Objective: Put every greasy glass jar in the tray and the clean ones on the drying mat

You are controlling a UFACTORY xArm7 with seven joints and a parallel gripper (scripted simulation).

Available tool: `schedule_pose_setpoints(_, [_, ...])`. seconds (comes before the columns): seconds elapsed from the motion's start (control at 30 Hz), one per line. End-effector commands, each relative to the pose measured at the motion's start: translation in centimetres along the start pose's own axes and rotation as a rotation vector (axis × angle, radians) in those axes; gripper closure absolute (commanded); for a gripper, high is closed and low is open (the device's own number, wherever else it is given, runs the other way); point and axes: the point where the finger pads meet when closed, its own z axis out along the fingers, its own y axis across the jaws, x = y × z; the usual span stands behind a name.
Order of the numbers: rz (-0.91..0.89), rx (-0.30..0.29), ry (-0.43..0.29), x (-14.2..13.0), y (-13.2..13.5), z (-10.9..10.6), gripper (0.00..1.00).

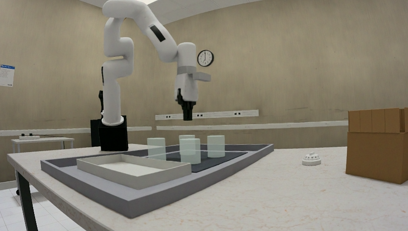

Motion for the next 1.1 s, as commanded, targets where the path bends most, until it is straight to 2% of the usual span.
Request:
schedule_pose_setpoints(0.0, [0.004,-0.014,0.004,0.4,-3.3,0.1,1.00])
schedule_pose_setpoints(0.03, [0.004,-0.014,0.004,0.4,-3.3,0.1,1.00])
schedule_pose_setpoints(0.2, [0.004,-0.014,0.004,0.4,-7.3,0.2,1.00])
schedule_pose_setpoints(0.3, [0.004,-0.014,0.004,0.4,-7.3,0.2,1.00])
schedule_pose_setpoints(0.53, [0.004,-0.014,0.004,0.4,-7.3,3.5,1.00])
schedule_pose_setpoints(0.6, [0.004,-0.014,0.004,0.4,-7.3,3.5,1.00])
schedule_pose_setpoints(0.9, [0.004,-0.014,0.004,0.5,-7.2,7.8,1.00])
schedule_pose_setpoints(1.07, [0.004,-0.014,0.004,0.5,-7.2,7.8,1.00])
